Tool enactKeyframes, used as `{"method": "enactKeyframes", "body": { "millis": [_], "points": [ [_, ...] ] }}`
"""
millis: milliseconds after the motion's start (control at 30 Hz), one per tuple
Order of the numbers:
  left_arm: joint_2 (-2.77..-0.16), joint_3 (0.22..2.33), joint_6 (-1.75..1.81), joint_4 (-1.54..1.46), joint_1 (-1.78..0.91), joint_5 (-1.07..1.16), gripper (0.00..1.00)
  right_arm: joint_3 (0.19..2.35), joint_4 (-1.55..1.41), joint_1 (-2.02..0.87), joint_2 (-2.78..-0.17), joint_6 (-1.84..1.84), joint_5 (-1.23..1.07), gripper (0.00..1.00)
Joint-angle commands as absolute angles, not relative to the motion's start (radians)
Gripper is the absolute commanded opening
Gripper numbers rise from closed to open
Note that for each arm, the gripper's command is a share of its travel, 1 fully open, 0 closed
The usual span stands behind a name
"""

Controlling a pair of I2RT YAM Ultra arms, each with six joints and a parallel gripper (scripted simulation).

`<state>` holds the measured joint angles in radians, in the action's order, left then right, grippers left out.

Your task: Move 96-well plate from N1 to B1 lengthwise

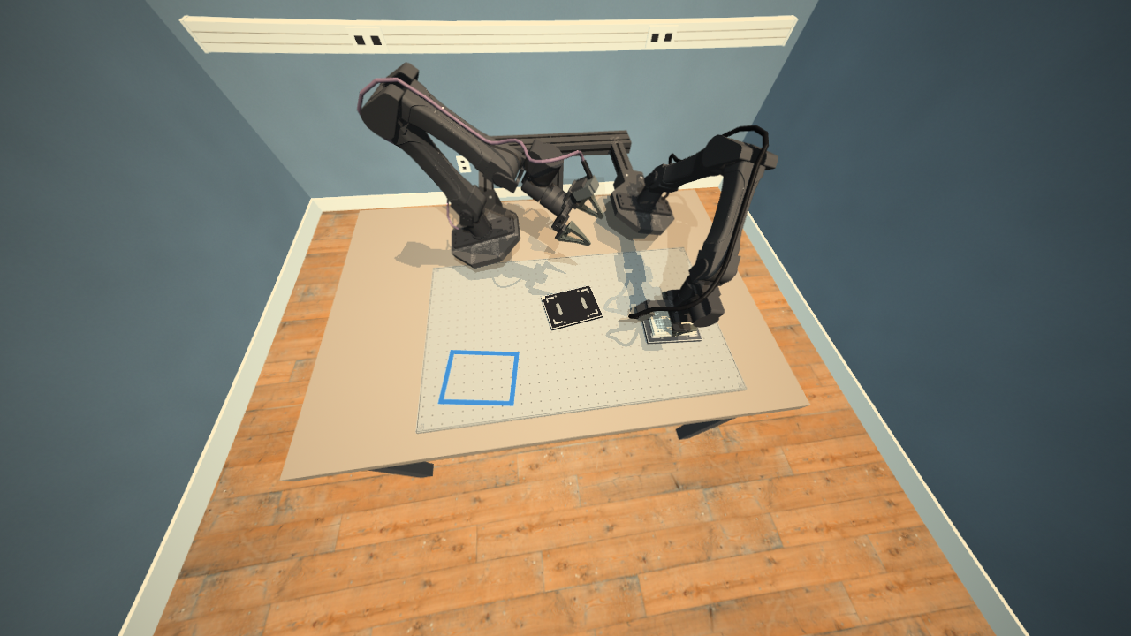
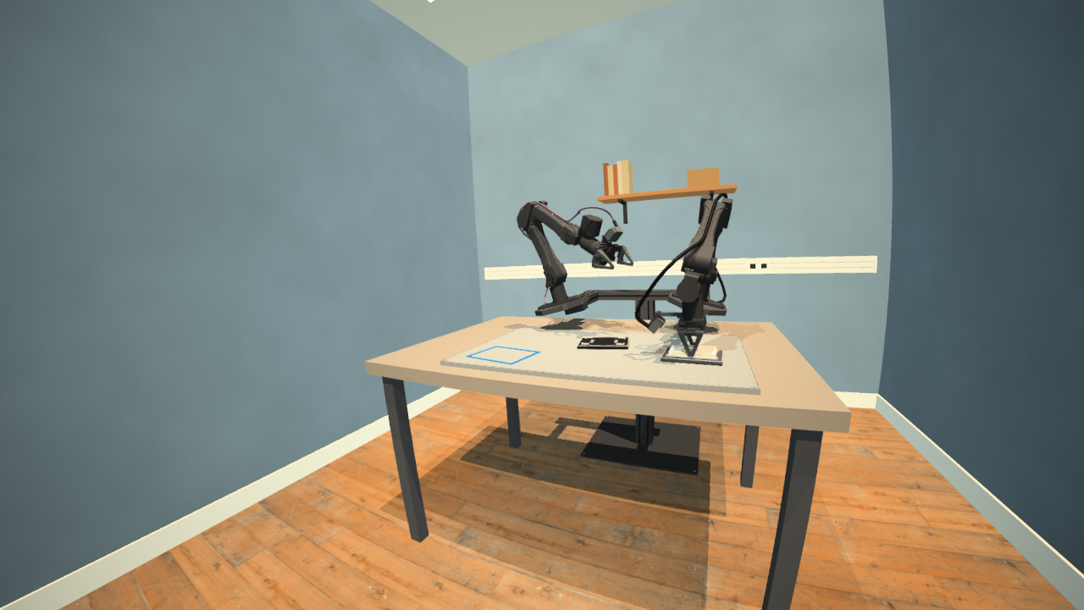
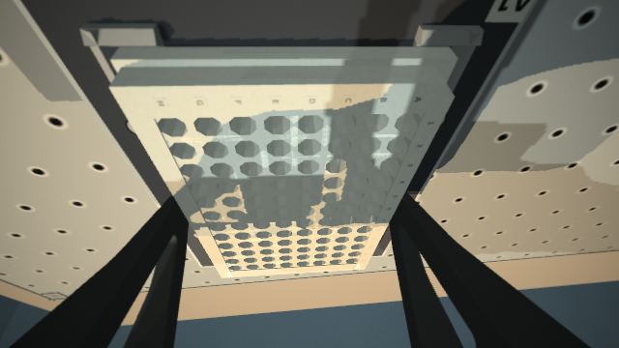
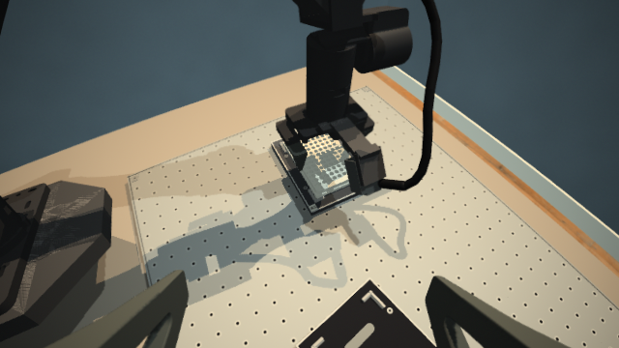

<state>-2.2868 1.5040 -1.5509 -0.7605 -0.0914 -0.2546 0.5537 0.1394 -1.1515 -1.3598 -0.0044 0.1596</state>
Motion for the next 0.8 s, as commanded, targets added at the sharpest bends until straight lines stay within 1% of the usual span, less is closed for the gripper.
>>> {"method": "enactKeyframes", "body": {
  "millis": [0, 200, 267, 333, 367, 400, 767],
  "points": [
    [-2.277, 1.505, -1.555, -0.753, -0.093, -0.249, 0.90, 0.553, 0.136, -1.155, -1.345, 0.002, 0.168, 1.00],
    [-2.277, 1.505, -1.555, -0.753, -0.093, -0.249, 0.82, 0.553, 0.136, -1.155, -1.345, 0.002, 0.168, 1.00],
    [-2.277, 1.505, -1.555, -0.753, -0.093, -0.249, 0.82, 0.553, 0.136, -1.155, -1.345, 0.002, 0.168, 1.00],
    [-2.277, 1.505, -1.555, -0.753, -0.093, -0.249, 0.79, 0.553, 0.136, -1.155, -1.345, 0.002, 0.168, 1.00],
    [-2.277, 1.505, -1.555, -0.753, -0.093, -0.249, 0.67, 0.553, 0.136, -1.155, -1.345, 0.002, 0.168, 1.00],
    [-2.277, 1.505, -1.555, -0.753, -0.093, -0.249, 0.79, 0.553, 0.136, -1.155, -1.345, 0.002, 0.168, 1.00],
    [-2.190, 1.549, -1.526, -0.880, -0.122, -0.240, 0.79, 0.553, 0.136, -1.155, -1.345, 0.002, 0.168, 1.00]
  ]
}}
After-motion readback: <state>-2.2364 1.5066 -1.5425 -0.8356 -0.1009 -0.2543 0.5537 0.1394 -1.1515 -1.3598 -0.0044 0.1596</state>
